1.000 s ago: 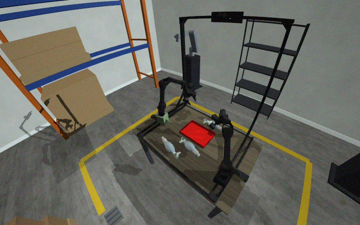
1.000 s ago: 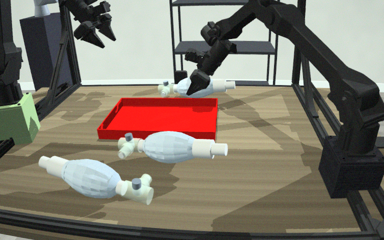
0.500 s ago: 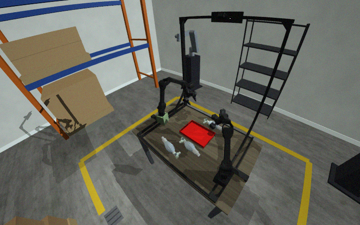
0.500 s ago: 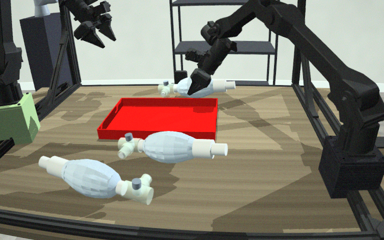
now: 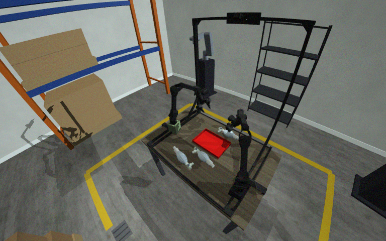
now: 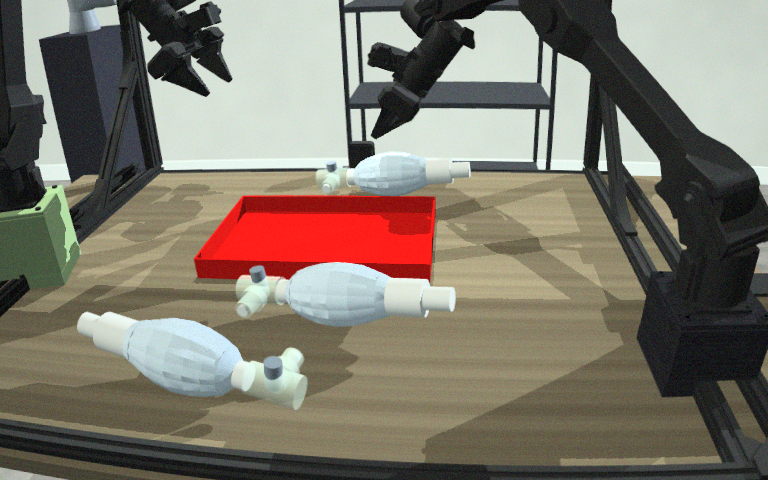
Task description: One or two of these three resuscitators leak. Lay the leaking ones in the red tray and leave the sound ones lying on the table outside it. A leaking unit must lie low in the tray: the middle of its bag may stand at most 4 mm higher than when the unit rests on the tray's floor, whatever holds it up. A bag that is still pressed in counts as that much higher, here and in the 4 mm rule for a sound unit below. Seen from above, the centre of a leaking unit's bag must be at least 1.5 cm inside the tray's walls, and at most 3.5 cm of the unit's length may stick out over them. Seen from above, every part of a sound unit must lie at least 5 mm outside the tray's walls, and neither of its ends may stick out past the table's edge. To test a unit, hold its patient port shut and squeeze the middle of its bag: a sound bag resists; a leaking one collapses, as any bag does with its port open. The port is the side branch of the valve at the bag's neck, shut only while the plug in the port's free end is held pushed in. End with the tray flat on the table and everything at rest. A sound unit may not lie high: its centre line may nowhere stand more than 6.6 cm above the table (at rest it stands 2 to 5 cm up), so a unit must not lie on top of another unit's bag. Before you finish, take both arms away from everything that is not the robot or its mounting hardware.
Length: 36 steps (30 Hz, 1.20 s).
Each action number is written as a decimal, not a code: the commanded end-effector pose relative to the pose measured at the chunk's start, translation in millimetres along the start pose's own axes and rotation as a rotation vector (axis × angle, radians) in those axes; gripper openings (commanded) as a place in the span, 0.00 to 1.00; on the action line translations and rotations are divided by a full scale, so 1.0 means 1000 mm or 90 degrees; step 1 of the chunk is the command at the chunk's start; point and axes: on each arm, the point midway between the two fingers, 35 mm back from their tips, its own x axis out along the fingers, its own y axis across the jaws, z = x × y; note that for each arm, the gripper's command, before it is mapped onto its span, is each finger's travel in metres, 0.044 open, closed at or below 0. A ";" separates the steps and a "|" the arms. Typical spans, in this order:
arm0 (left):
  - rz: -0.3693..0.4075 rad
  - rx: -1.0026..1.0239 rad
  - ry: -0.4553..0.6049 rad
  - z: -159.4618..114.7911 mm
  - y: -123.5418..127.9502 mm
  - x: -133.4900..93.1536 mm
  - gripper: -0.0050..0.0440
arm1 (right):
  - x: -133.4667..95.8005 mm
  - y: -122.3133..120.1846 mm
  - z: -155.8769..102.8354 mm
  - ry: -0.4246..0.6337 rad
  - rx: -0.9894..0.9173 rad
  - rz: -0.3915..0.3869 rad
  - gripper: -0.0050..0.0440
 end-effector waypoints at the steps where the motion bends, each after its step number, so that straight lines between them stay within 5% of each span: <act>1: -0.001 0.000 -0.002 0.001 -0.001 0.000 1.00 | 0.000 0.000 -0.001 0.000 0.000 0.000 1.00; 12: -0.055 -0.038 -0.051 0.024 0.087 -0.145 1.00 | -0.001 0.001 0.000 -0.001 0.000 0.002 1.00; 18: -0.055 -0.038 -0.051 0.024 0.087 -0.145 1.00 | -0.001 0.001 0.000 -0.001 0.000 0.002 1.00; 19: -0.074 -0.049 -0.064 0.030 0.091 -0.161 1.00 | -0.001 0.001 0.000 -0.001 0.000 0.003 1.00; 29: -0.113 -0.078 -0.101 -0.024 0.199 -0.221 1.00 | -0.001 0.001 0.000 -0.001 0.000 0.003 1.00; 36: -0.120 -0.083 -0.106 -0.026 0.202 -0.225 1.00 | -0.001 0.001 0.000 0.000 0.000 0.003 1.00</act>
